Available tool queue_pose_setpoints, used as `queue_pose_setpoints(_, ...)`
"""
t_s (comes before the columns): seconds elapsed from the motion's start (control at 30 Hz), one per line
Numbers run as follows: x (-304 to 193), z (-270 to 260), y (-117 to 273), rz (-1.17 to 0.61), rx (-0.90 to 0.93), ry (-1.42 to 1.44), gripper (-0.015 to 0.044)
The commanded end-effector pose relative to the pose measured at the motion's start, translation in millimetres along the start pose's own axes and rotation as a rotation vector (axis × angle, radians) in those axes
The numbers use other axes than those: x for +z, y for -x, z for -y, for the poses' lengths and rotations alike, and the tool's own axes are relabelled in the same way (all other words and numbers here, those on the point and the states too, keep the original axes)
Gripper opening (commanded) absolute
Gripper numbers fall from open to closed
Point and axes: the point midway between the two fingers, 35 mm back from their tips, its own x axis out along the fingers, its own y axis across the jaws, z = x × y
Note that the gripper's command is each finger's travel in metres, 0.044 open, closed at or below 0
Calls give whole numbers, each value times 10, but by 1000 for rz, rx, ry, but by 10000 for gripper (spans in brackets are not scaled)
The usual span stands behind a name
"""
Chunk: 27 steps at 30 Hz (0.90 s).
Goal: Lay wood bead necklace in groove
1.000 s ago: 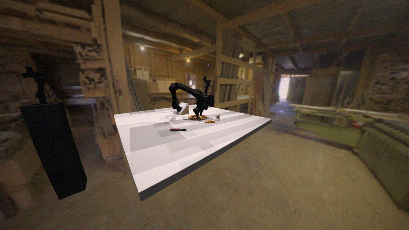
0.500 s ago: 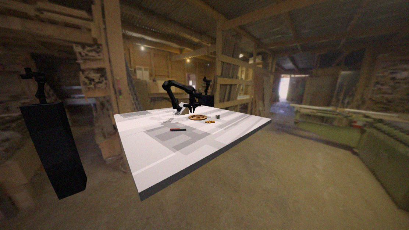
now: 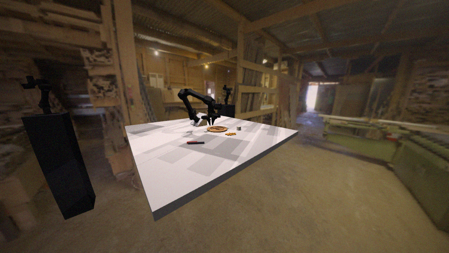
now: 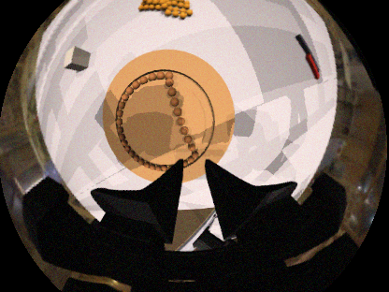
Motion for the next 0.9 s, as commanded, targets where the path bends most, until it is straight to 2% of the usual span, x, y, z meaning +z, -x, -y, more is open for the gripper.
queue_pose_setpoints(0.0, -5, 14, -61, -2, -6, 3, 120)
queue_pose_setpoints(0.53, -20, 30, -274, -5, -11, 3, 120)
queue_pose_setpoints(0.7, -19, 19, -252, -6, -5, 0, 0)
queue_pose_setpoints(0.87, -19, 19, -252, -6, -5, 0, 0)
